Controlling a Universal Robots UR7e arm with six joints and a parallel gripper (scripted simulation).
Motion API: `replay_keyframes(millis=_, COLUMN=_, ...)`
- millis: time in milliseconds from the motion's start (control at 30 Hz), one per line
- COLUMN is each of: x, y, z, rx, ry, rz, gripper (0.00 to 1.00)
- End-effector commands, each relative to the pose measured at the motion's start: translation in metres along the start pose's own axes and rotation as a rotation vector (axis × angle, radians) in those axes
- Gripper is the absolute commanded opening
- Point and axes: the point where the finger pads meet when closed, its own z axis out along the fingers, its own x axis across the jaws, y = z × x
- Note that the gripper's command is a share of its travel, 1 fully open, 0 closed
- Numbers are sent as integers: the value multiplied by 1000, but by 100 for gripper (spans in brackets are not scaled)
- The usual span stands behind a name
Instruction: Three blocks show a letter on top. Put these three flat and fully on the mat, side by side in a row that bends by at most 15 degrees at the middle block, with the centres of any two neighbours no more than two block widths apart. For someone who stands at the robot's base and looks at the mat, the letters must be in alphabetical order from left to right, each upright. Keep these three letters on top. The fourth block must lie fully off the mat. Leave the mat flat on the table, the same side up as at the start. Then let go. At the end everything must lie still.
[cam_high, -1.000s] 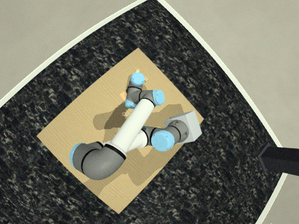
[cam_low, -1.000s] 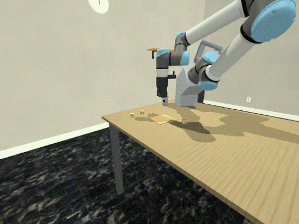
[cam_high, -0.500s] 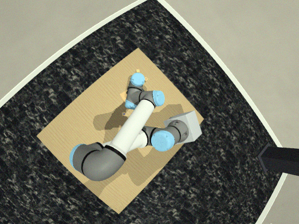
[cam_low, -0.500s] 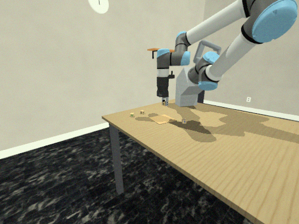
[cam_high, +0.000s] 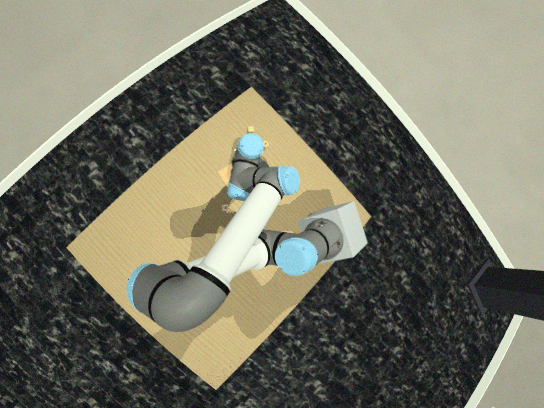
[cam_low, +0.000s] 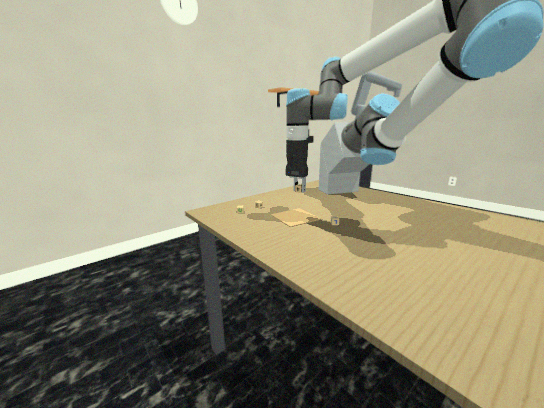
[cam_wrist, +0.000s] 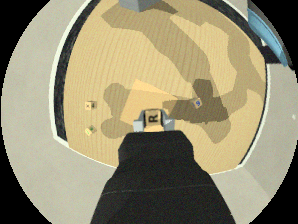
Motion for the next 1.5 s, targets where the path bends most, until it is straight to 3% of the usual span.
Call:
replay_keyframes(millis=0, x=-2, y=-1, z=-1, rx=-1, ry=-2, rz=-140, gripper=49)
replay_keyframes(millis=1467, x=-12, y=3, z=-1, rx=0, ry=-3, rz=-990, gripper=49)
